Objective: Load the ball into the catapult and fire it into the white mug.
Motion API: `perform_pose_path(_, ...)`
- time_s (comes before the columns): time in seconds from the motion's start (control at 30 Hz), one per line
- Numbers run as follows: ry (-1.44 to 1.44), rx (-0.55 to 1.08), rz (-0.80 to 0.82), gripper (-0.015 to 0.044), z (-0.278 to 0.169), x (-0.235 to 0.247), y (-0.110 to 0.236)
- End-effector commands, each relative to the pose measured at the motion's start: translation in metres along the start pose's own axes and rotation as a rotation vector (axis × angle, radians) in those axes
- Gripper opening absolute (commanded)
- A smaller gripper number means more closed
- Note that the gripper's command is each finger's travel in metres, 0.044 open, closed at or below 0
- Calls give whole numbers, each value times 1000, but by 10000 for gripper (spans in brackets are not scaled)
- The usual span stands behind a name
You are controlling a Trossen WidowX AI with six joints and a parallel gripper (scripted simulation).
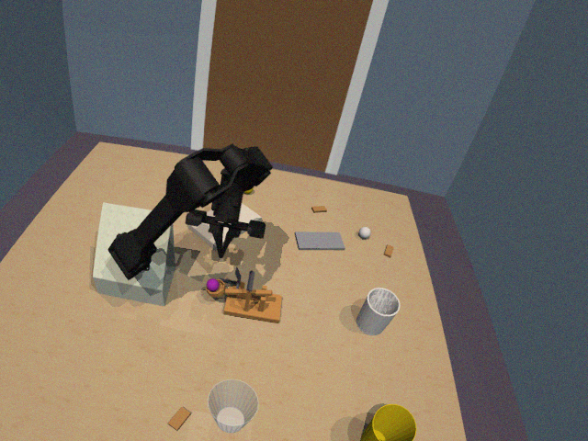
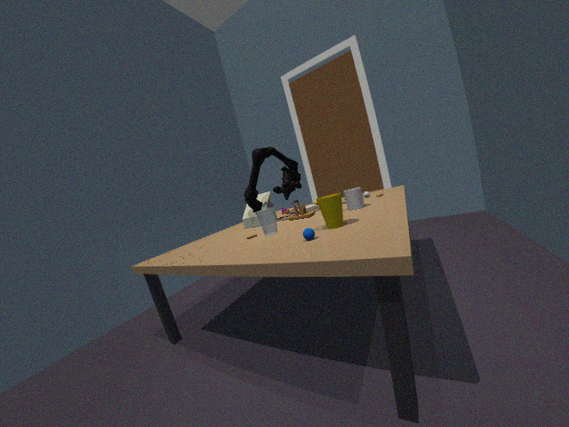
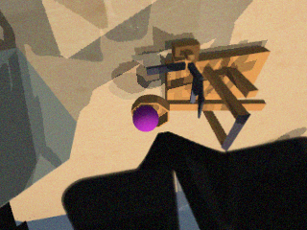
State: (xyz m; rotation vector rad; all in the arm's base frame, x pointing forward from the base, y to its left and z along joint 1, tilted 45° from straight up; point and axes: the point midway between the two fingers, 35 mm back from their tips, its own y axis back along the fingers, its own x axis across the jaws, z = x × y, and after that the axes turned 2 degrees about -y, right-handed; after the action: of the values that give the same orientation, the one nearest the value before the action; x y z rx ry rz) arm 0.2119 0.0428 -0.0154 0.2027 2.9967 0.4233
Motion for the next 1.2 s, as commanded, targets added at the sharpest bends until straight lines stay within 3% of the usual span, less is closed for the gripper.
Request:
perform_pose_path(0.0,14,9,-2,0,4,0,-7)
perform_pose_path(1.17,13,9,-3,0,33,0,-57)
